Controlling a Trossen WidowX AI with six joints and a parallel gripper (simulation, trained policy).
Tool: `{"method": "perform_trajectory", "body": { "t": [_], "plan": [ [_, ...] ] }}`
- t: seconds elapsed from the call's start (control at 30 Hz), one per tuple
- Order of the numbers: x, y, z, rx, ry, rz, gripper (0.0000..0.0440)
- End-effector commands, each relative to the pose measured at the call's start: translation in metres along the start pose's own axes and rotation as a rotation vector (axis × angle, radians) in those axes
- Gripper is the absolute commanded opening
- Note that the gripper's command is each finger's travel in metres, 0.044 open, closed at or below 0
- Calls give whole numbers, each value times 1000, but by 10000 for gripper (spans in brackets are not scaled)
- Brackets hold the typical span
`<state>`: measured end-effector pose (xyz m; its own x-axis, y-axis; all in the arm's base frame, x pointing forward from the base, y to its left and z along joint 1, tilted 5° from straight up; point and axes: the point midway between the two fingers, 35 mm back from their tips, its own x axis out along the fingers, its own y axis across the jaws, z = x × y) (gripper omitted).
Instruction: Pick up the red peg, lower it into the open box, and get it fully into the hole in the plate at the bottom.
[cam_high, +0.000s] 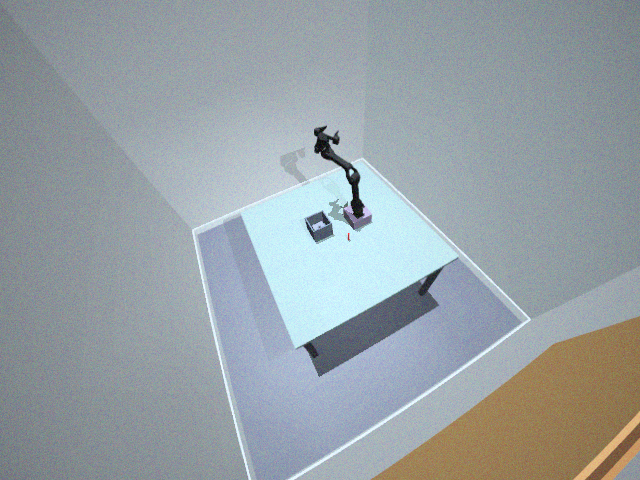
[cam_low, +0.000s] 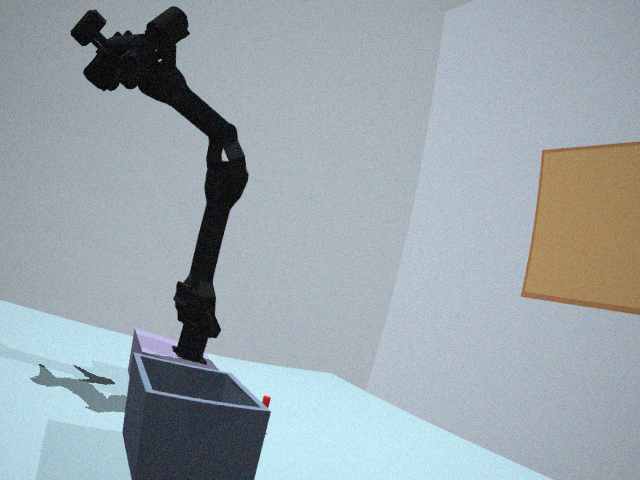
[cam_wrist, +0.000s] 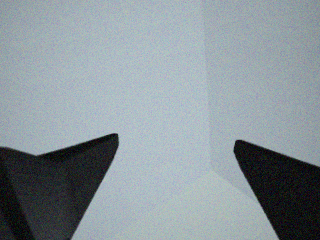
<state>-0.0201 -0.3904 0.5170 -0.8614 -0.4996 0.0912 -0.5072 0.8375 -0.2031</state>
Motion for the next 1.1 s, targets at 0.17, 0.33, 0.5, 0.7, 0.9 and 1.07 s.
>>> {"method": "perform_trajectory", "body": {
  "t": [0.17, 0.33, 0.5, 0.7, 0.9, 1.07],
  "plan": [
    [-56, -19, -21, 72, -20, -240, 440],
    [-87, -26, -28, 108, -39, -373, 440],
    [-119, -31, -34, 138, -63, -504, 440],
    [-156, -34, -38, 167, -97, -657, 440],
    [-193, -32, -41, 186, -134, -805, 440],
    [-222, -29, -42, 177, -156, -928, 440]
  ]
}}
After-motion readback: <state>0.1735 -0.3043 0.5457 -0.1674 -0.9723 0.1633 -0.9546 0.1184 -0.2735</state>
